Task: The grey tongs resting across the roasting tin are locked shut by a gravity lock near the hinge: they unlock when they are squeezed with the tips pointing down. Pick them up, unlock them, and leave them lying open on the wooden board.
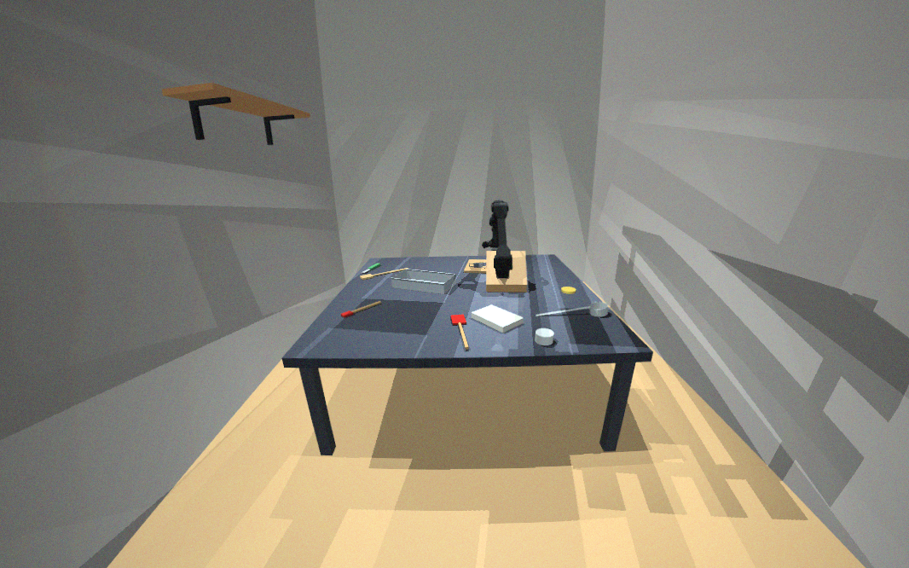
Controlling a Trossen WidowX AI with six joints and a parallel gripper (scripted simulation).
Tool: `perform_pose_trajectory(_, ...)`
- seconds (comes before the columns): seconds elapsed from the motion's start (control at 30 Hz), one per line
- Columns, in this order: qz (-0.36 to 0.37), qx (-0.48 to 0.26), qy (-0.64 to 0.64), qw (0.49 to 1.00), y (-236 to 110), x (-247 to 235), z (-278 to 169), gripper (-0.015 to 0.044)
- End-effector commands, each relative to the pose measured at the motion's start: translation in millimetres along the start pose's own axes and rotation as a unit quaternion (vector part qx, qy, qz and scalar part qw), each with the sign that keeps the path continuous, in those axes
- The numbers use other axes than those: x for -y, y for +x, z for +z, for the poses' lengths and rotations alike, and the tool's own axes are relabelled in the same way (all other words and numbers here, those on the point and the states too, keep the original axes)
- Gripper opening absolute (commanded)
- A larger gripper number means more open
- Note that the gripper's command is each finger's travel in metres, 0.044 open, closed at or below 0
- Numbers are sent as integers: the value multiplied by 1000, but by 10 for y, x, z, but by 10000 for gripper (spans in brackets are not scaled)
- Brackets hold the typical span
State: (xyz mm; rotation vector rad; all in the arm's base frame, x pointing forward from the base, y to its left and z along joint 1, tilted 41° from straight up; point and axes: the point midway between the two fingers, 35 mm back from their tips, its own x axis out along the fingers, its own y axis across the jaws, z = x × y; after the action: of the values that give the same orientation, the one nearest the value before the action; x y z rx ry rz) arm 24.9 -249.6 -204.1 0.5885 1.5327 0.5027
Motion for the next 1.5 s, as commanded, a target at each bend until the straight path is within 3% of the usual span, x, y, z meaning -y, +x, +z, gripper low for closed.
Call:
perform_pose_trajectory(0.0, -7, 1, -1, 1000, -176, 87, 195, 440)
perform_pose_trajectory(0.4, -5, 8, -3, 1000, -1093, -29, 1472, 440)
perform_pose_trajectory(0.63, -8, 5, 1, 1000, -1128, -37, 1496, 440)
perform_pose_trajectory(0.9, -97, -51, 104, 989, -1679, -70, 1605, 440)
perform_pose_trajectory(1.47, -97, -51, 104, 989, -1679, -70, 1605, 440)
